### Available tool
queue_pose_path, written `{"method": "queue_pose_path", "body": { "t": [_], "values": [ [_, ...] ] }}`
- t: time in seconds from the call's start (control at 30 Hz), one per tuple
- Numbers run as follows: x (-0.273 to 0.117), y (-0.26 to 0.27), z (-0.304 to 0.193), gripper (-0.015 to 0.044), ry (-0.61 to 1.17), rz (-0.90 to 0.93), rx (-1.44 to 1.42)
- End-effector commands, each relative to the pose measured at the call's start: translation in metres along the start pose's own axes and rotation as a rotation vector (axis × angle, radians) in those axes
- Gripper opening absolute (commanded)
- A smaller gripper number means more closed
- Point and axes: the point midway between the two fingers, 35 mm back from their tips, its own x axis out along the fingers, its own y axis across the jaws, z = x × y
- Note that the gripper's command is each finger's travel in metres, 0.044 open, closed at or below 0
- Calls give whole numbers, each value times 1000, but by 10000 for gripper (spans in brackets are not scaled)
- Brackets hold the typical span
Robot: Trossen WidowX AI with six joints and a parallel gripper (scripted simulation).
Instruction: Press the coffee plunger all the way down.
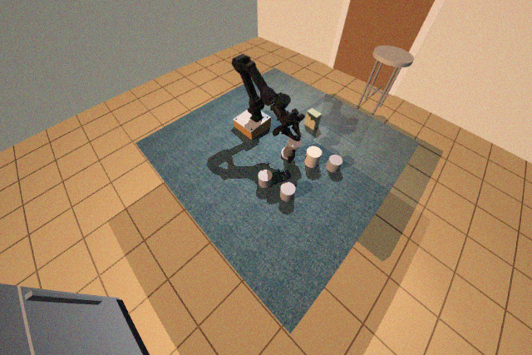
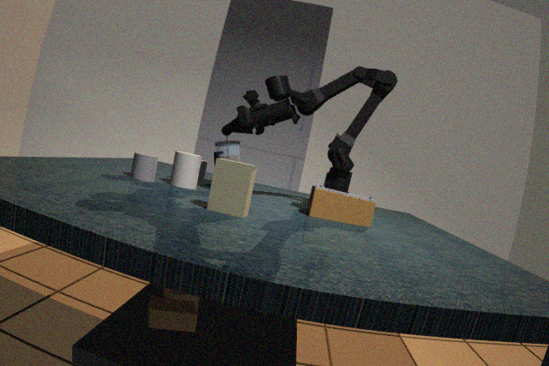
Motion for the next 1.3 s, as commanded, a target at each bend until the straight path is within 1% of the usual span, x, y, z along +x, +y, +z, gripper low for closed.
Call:
{"method": "queue_pose_path", "body": {
  "t": [0.0,1.23,1.27],
  "values": [
    [3,0,-7,125,26,-1,-11],
    [5,0,0,125,12,0,-3],
    [5,0,0,151,12,0,-3]
  ]
}}
